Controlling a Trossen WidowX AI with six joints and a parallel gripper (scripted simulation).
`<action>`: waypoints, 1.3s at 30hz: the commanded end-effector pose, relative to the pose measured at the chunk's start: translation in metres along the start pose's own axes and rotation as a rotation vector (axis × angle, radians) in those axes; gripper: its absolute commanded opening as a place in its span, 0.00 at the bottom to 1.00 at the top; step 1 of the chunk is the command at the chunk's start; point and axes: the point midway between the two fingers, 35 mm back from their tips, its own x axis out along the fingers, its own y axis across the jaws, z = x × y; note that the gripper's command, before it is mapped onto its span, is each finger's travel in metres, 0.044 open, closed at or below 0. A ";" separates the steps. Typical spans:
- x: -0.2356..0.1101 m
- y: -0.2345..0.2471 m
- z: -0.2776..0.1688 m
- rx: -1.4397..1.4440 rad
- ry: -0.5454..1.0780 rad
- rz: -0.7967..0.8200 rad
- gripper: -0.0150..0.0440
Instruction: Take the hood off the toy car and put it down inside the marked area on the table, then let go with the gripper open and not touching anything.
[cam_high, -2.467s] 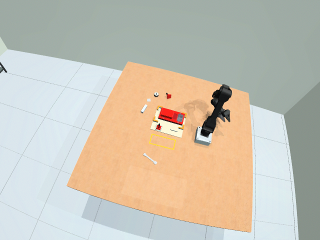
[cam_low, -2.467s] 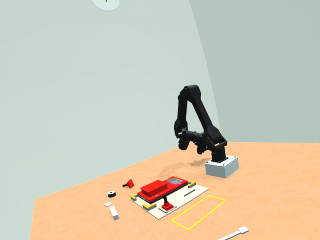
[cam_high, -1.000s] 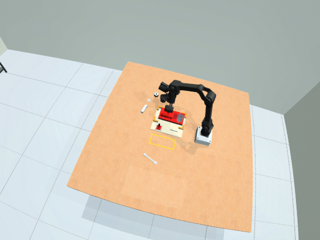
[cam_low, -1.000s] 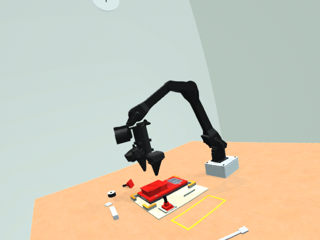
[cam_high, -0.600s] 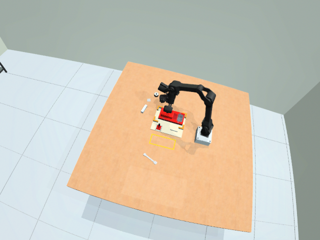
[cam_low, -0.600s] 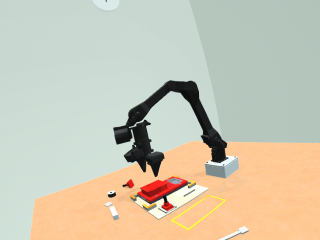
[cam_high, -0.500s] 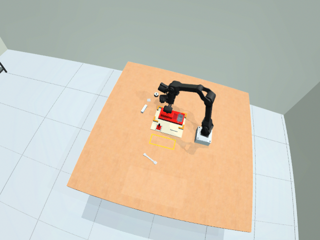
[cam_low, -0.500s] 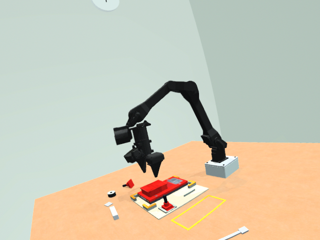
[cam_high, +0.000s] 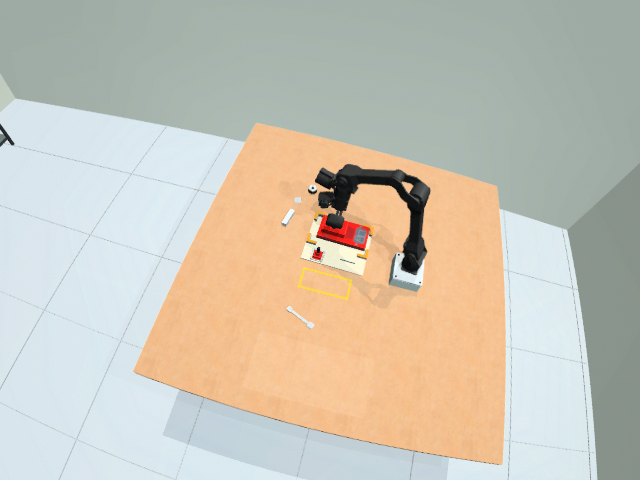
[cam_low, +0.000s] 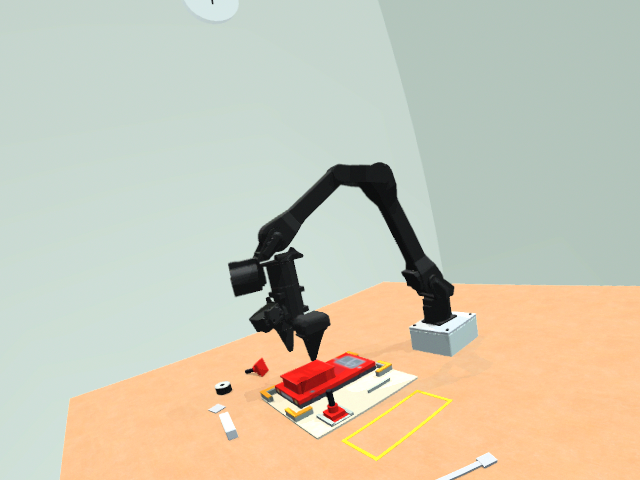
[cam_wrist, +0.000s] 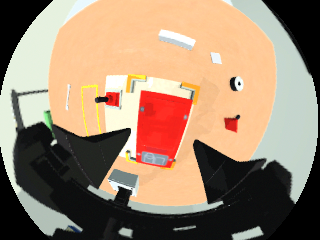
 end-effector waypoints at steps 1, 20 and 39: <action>0.006 0.001 -0.001 0.004 0.003 0.006 1.00; 0.023 0.002 -0.001 0.004 0.003 0.006 1.00; 0.036 0.002 -0.002 0.004 0.003 0.006 1.00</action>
